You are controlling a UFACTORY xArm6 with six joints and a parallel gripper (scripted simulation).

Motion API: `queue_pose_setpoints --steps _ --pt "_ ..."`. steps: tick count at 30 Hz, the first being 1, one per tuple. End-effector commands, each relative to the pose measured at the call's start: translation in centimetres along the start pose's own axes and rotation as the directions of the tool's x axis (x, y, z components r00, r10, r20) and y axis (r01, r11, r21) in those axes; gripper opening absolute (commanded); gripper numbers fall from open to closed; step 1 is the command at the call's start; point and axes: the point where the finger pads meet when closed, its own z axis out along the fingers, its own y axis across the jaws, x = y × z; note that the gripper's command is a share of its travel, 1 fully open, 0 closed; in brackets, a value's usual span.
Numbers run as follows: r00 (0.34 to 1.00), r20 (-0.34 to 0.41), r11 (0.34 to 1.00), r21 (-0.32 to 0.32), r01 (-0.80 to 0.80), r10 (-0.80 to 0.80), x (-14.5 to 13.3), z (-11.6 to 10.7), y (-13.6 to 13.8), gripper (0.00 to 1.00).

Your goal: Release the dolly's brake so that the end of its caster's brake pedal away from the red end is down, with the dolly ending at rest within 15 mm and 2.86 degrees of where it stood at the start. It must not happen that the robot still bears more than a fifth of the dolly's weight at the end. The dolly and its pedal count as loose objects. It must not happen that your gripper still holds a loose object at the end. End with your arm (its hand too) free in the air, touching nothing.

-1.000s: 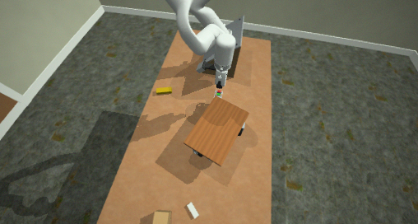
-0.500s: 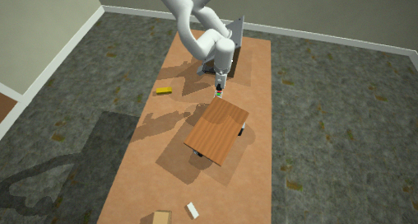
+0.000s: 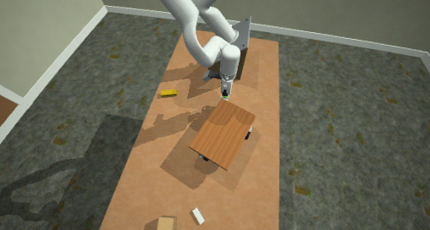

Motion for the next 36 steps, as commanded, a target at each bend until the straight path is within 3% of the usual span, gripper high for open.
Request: queue_pose_setpoints --steps 1,13,36 --pt "1.000 0.001 1.000 0.003 -0.001 0.001 0.0 0.1 -0.1 0.00" --pt "1.000 0.001 1.000 0.003 -0.001 0.001 0.0 1.3 -0.1 0.00" --pt "1.000 0.001 1.000 0.003 -0.001 0.001 -0.1 1.5 -0.1 0.00"
